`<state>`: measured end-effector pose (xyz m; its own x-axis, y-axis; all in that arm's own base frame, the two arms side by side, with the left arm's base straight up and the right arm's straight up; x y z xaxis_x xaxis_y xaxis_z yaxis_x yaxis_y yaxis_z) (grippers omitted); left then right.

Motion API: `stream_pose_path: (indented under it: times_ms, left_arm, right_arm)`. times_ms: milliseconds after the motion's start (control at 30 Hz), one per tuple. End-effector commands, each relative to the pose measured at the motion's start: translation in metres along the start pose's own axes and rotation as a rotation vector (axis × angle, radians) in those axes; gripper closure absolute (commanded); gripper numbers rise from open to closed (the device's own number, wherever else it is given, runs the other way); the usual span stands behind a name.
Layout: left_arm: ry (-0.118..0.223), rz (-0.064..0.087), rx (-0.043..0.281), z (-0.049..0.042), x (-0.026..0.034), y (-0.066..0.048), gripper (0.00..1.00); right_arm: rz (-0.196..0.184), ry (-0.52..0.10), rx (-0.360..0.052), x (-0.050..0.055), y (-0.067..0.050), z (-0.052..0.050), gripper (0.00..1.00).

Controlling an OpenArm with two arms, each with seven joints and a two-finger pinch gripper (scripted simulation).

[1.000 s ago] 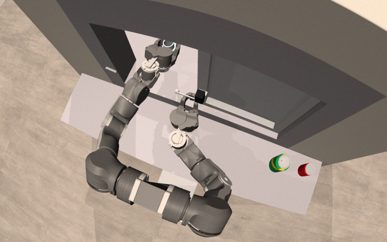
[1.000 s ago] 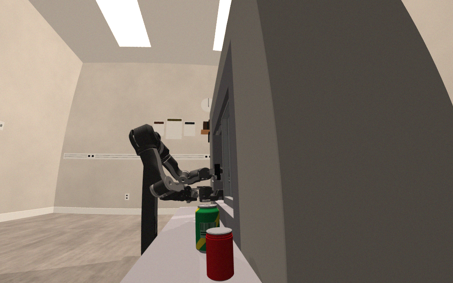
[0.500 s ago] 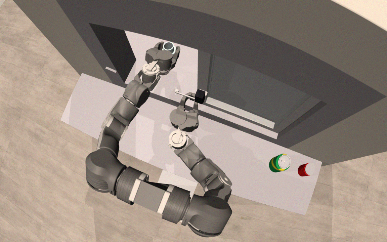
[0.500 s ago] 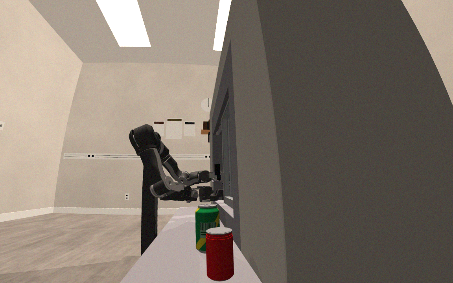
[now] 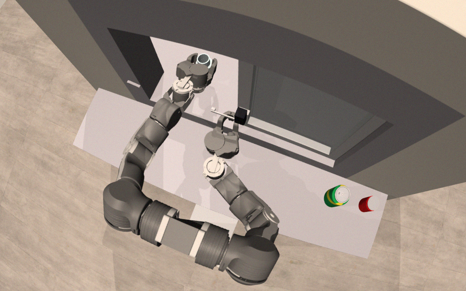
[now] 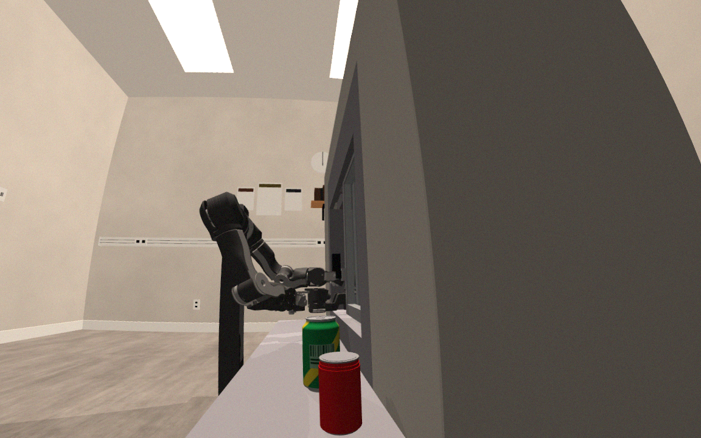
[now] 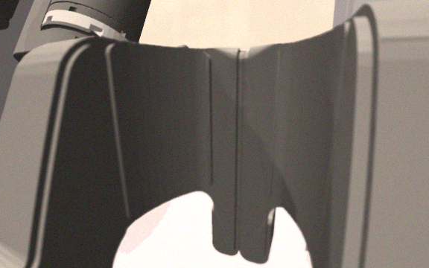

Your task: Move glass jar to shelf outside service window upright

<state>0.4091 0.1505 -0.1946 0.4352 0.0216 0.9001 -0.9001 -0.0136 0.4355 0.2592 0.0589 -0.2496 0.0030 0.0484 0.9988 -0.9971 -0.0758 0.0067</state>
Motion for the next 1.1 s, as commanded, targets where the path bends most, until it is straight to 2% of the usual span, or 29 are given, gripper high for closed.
stream_pose_path:
  times_ms: [0, 33, 67, 533, 600, 633, 1067]
  left_arm:
    - [-0.001, 0.025, -0.011, 0.0015, 0.0031, 0.000, 1.00]
    - [-0.001, 0.025, -0.011, 0.0015, 0.0031, 0.000, 1.00]
    - [-0.001, 0.025, -0.011, 0.0015, 0.0017, -0.001, 1.00]
    - [-0.001, 0.025, -0.011, 0.0012, -0.0184, -0.011, 1.00]
    - [-0.001, 0.025, -0.011, 0.0012, -0.0184, -0.011, 1.00]
    - [-0.001, 0.025, -0.011, 0.0012, -0.0195, -0.011, 1.00]
    - [-0.001, 0.025, -0.011, 0.0010, -0.0337, -0.018, 1.00]
  right_arm:
    - [0.000, -0.001, -0.021, 0.002, -0.004, 0.004, 1.00]
    - [0.000, -0.001, -0.021, 0.002, -0.004, 0.004, 1.00]
    - [0.004, 0.000, -0.001, 0.002, -0.001, 0.000, 1.00]
    - [0.000, -0.001, -0.021, 0.002, -0.004, 0.004, 1.00]
    - [0.000, -0.001, -0.021, 0.002, -0.004, 0.004, 1.00]
    - [0.004, 0.000, -0.001, 0.002, -0.001, 0.000, 1.00]
    - [0.000, -0.001, -0.019, 0.002, -0.004, 0.003, 1.00]
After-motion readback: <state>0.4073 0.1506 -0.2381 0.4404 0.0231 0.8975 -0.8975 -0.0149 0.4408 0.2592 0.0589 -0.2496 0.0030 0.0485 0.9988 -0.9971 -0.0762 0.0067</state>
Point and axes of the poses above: on each arm, the point where the finger pads meet when closed, its own y axis back along the fingers, its own z axis across the jaws, x = y × z, the point moved 10 cm from there along y, back along the fingers, and after that the axes turned 2 degrees about y, right-handed, at the moved point
